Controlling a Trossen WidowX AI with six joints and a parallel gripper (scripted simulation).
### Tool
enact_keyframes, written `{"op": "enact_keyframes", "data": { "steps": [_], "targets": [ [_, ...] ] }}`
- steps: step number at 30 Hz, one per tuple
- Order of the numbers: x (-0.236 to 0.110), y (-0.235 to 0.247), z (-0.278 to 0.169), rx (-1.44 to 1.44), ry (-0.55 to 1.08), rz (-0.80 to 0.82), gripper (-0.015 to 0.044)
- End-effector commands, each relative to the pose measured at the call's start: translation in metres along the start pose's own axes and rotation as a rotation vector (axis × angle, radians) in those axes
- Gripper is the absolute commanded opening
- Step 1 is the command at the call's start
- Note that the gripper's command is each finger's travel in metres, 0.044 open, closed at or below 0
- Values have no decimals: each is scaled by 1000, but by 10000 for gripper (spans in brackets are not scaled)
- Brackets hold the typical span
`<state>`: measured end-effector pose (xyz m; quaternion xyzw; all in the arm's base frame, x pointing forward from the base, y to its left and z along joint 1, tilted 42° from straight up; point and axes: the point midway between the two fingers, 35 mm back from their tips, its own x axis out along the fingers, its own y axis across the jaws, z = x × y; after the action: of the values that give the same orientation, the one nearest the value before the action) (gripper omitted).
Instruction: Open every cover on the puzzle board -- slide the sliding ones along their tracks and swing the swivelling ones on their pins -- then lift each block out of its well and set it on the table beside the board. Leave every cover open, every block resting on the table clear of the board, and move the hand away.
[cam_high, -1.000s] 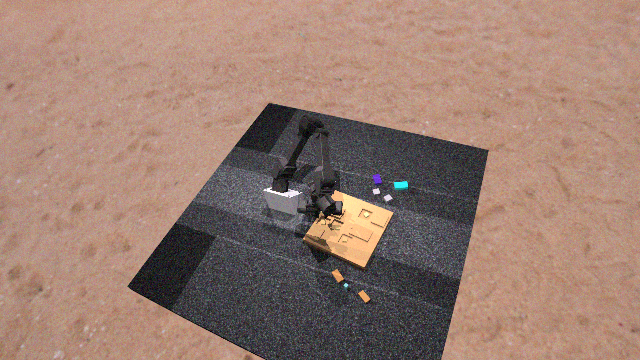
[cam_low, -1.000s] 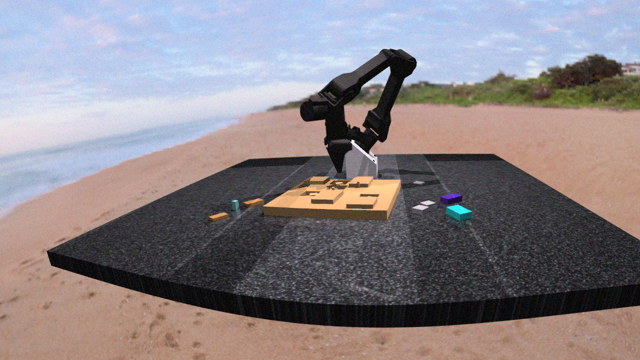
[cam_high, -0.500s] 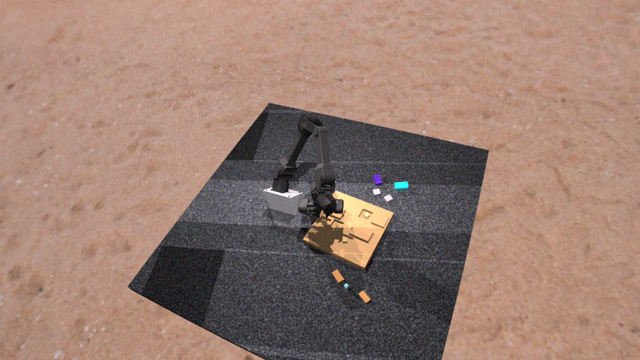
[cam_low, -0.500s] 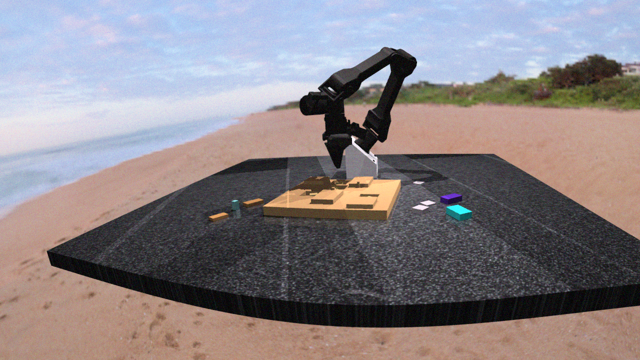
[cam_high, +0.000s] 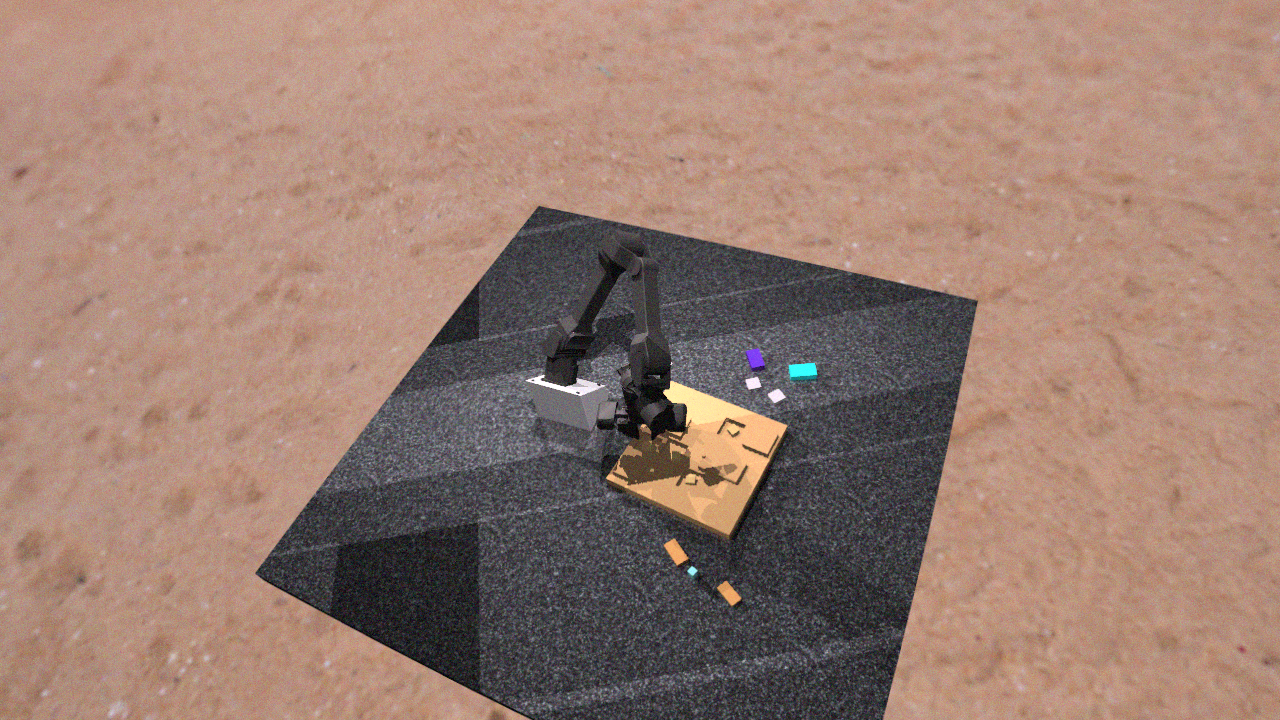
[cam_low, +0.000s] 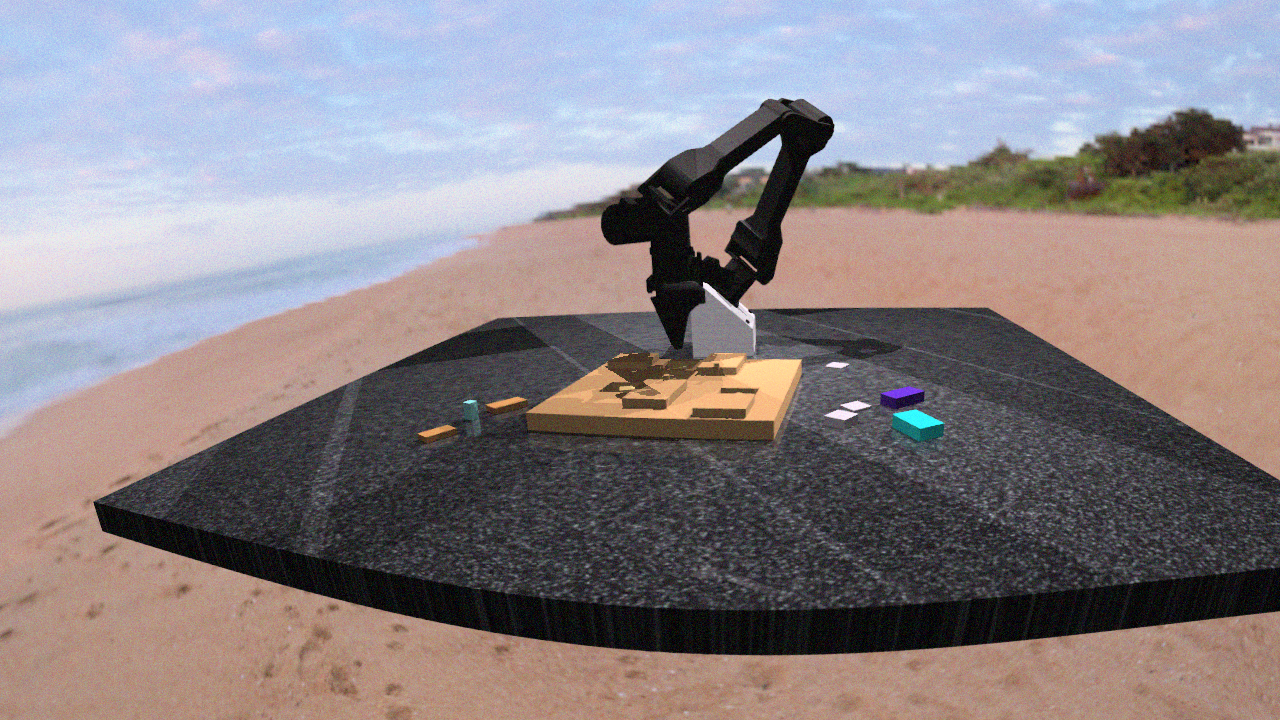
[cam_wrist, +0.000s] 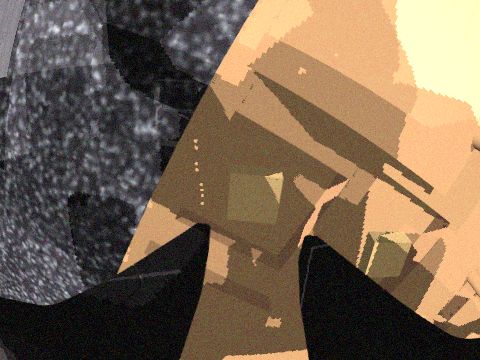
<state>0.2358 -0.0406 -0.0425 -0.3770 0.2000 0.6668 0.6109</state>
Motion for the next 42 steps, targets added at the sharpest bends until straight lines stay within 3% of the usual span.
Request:
{"op": "enact_keyframes", "data": {
  "steps": [1, 42],
  "targets": [
    [1, 0, 1, 7, -3, -2, 144],
    [22, 0, 2, 7, -4, -2, 144]
  ]
}}
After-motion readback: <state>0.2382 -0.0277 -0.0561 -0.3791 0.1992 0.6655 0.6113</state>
